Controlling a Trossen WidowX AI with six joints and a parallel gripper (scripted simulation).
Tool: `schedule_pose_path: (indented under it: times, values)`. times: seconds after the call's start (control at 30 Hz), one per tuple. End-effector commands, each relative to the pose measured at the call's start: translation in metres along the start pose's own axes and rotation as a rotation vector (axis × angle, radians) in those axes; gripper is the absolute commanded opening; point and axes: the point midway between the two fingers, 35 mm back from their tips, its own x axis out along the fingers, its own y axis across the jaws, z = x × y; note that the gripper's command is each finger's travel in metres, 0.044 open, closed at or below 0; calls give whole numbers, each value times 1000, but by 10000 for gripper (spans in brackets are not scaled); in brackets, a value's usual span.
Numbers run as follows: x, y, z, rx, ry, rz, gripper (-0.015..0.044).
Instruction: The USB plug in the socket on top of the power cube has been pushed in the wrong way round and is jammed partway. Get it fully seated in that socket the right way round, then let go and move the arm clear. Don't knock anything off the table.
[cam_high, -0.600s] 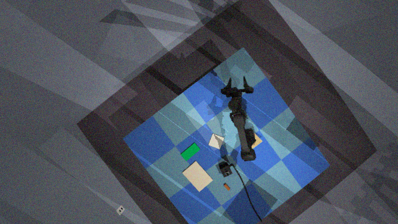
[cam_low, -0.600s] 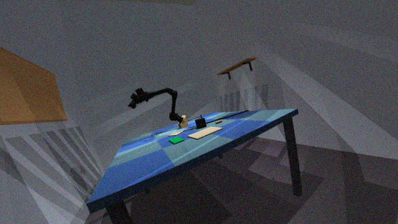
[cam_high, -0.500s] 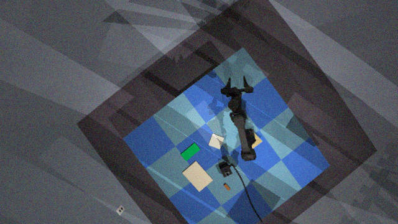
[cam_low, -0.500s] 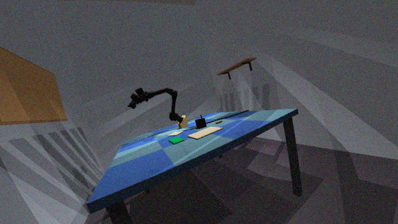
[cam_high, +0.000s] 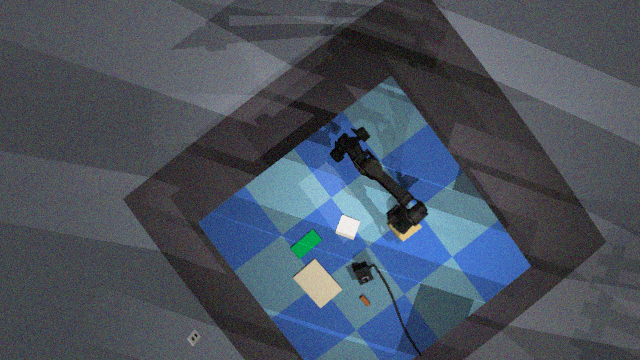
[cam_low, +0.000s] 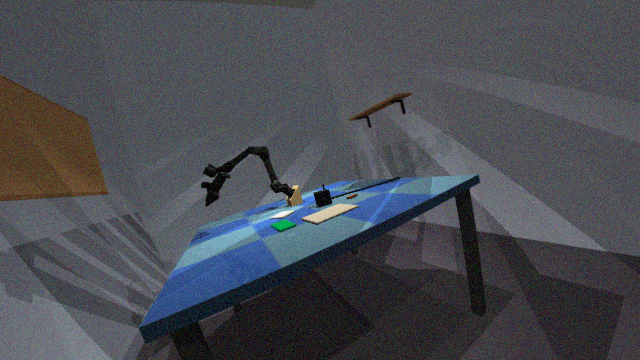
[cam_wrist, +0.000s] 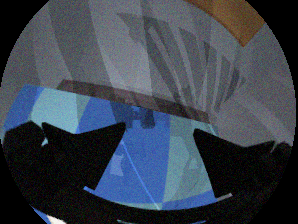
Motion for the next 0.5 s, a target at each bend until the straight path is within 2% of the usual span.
schedule_pose_path:
  times: [0.0, 0.23, 0.37, 0.47]
  values:
    - [19, 71, -24, -92, 108, 207, 440]
    - [1, 195, -77, -277, 270, 554, 440]
    - [-28, 261, -108, -451, 354, 722, 440]
    - [-64, 303, -127, -615, 373, 851, 440]
